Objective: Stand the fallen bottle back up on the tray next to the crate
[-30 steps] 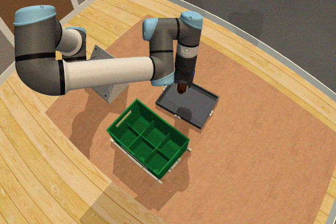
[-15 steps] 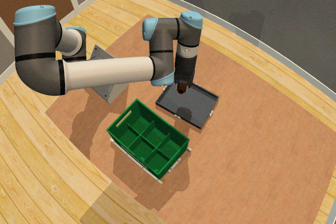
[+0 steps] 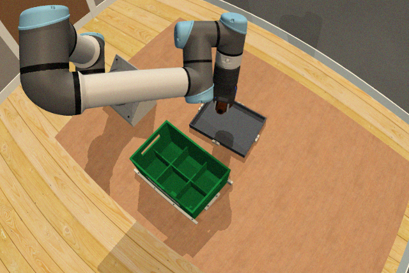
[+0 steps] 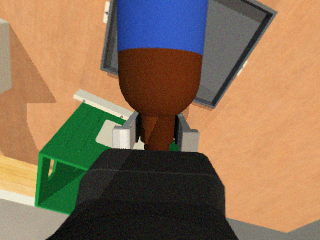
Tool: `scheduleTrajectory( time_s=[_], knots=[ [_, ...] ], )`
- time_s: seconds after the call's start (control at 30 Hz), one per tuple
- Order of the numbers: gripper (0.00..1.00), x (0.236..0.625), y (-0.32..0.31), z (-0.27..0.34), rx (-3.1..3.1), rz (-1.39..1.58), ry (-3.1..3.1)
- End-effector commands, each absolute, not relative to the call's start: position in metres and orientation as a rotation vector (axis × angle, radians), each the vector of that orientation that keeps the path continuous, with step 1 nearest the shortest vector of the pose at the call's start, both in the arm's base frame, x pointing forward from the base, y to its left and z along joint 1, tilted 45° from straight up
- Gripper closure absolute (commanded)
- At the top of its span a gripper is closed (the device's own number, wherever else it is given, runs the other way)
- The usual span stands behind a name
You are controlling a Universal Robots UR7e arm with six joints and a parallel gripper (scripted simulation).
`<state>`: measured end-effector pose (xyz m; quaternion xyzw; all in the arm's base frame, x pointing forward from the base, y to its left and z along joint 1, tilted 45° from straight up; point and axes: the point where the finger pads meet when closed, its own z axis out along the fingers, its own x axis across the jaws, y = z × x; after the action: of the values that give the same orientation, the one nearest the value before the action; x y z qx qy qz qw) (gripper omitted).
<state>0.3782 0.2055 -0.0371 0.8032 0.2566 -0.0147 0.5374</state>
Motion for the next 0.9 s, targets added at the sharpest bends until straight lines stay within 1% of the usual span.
scheduleTrajectory(
  time_s=[0.0,0.87],
  knots=[
    [1.0,0.3783,0.2066,-0.0377,1.872,-0.023,0.605],
    [1.0,0.3787,0.2079,-0.0383,1.765,0.016,0.6]
  ],
)
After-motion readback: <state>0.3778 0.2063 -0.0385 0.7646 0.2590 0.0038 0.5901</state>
